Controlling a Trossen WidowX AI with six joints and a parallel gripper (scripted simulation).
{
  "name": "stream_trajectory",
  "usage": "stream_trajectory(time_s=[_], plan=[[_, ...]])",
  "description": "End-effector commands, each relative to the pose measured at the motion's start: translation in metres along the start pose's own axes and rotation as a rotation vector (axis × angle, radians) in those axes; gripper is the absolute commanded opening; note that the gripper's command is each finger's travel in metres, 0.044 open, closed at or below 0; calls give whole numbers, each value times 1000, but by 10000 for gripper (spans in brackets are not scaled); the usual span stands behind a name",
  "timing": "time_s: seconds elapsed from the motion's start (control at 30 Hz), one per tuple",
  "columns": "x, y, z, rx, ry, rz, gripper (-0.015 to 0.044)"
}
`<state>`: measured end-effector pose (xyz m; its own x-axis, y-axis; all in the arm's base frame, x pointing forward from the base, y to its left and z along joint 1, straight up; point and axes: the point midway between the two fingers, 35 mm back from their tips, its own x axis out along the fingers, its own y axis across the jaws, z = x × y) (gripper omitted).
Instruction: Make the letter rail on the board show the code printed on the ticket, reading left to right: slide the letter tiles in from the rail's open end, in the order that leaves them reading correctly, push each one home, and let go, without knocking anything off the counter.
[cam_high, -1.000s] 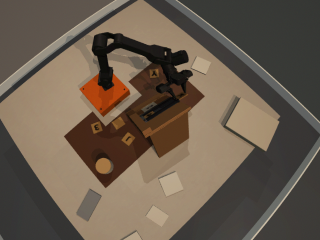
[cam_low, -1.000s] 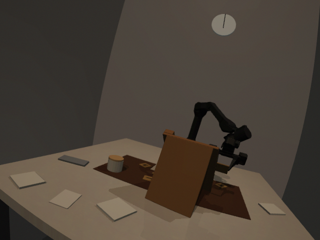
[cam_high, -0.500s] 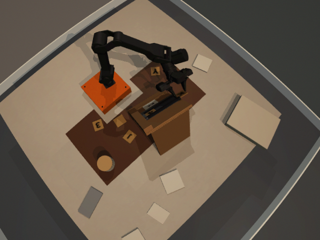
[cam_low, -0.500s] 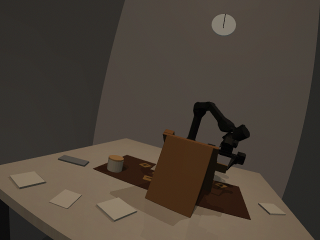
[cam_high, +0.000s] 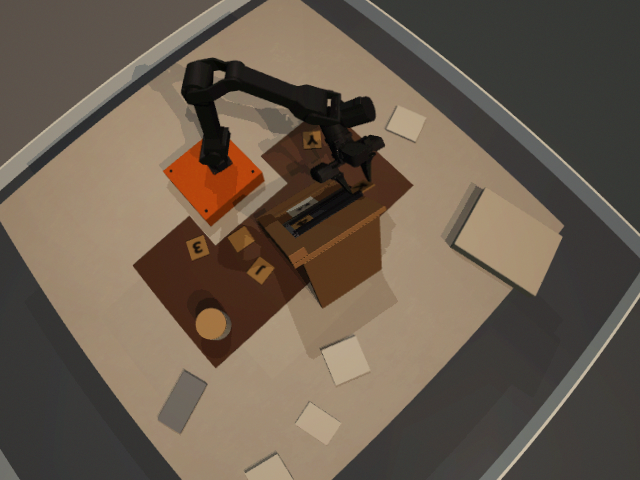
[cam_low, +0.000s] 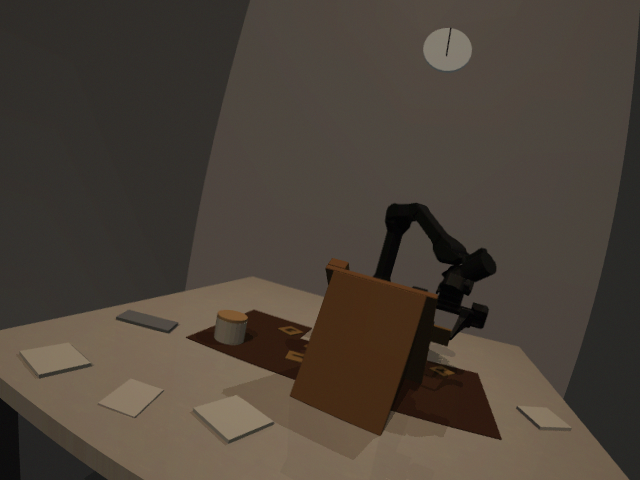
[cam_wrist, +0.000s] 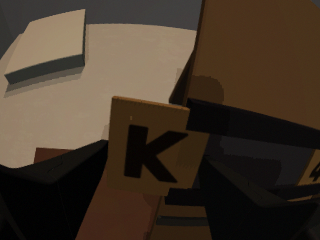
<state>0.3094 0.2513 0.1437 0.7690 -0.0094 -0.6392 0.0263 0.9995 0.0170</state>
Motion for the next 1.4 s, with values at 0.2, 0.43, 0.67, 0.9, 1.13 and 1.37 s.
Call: stream_trajectory(time_s=[0.2, 0.43, 0.67, 0.9, 1.13, 1.37], plan=[[-1, -4, 1, 2, -2, 7, 0], [-1, -8, 1, 1, -2, 6, 0], [-1, -11, 1, 1, -3, 6, 0], [-1, -15, 1, 1, -3, 6, 0], [-1, -18, 1, 0, -3, 6, 0], [-1, -22, 1, 0, -3, 5, 0]])
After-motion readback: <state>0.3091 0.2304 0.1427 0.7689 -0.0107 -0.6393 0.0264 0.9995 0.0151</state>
